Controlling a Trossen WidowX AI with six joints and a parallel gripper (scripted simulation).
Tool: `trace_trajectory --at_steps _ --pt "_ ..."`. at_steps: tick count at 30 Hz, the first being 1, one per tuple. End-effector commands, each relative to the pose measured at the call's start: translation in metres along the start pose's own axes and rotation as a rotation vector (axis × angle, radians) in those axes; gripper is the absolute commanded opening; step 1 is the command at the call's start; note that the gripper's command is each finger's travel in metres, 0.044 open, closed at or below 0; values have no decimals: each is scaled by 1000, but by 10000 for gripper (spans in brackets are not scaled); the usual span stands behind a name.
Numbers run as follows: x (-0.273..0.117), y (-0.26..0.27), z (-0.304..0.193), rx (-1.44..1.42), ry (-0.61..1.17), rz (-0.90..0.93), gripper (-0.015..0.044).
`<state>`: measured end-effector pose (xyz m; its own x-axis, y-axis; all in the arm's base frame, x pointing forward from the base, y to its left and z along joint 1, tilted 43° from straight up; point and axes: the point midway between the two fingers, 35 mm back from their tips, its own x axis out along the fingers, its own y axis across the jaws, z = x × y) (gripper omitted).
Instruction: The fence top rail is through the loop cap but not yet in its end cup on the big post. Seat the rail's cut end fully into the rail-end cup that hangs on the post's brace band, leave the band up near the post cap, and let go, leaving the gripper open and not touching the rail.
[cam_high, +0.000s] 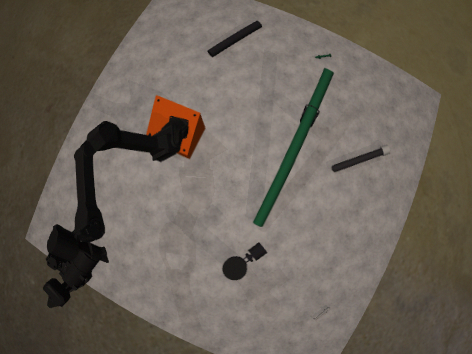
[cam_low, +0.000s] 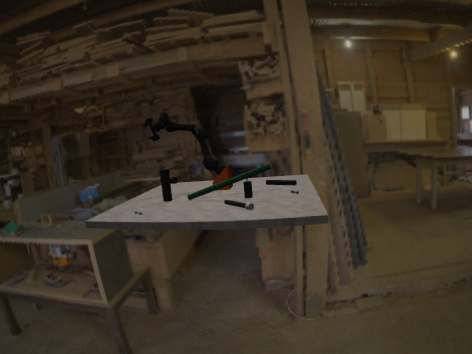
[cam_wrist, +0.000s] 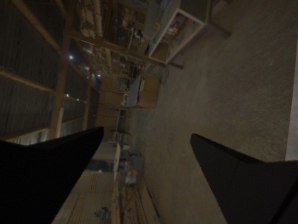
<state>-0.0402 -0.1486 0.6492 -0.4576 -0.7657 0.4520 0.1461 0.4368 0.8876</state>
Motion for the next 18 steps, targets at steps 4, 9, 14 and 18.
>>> trace_trajectory --at_steps 4,9,14,18 --pt "-13 -43 -102 -167 265 -76 440" --pt "-37 -66 -155 -275 425 -100 440" --pt "-80 -92 -210 -453 625 -99 440" --pt "-115 -110 -241 -571 755 -83 440"
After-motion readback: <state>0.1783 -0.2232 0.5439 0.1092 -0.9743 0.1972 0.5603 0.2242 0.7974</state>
